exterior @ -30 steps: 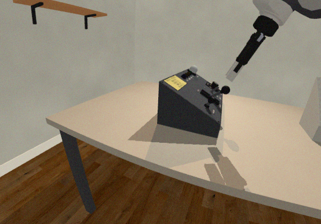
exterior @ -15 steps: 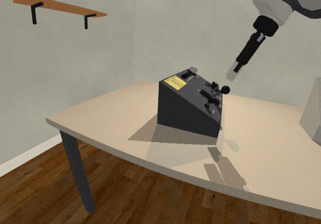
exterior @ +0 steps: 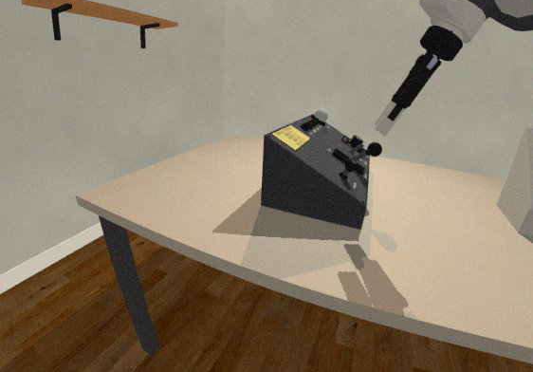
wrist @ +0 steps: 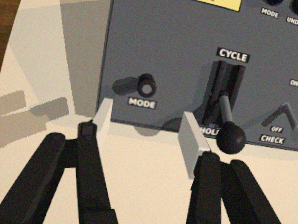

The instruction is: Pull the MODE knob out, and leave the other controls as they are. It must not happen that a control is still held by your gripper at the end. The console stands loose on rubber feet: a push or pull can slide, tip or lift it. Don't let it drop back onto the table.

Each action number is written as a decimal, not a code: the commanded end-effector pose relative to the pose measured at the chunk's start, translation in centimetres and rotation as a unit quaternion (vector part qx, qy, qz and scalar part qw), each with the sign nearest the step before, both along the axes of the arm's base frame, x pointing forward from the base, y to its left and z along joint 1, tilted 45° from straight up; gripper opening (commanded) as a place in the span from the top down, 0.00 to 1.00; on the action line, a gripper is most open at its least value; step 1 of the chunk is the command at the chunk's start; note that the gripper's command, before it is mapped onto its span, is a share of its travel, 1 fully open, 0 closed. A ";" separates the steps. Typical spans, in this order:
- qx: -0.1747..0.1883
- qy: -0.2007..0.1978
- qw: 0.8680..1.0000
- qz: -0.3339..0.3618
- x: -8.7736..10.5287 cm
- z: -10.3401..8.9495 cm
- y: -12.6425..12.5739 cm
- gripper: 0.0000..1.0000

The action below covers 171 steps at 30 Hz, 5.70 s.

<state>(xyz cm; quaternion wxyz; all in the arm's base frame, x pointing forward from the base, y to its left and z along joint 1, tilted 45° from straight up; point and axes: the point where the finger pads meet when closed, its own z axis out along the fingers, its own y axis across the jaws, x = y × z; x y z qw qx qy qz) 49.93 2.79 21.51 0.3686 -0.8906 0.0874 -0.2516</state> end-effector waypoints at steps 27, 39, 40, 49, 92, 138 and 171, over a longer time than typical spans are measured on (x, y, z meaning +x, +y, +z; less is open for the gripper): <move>0.001 0.001 1.000 -0.003 0.3 -0.3 0.2 0.56; 0.001 0.001 1.000 -0.003 1.7 -1.9 1.8 0.56; 0.001 0.001 1.000 -0.003 1.7 -1.9 1.8 0.56; 0.001 0.001 1.000 -0.003 3.2 -3.6 3.6 0.56; 0.001 0.001 1.000 -0.003 6.4 -7.4 7.4 0.56; 0.001 0.001 1.000 -0.003 6.8 -7.6 7.6 0.56; 0.001 0.001 1.000 -0.003 6.8 -7.6 7.6 1.00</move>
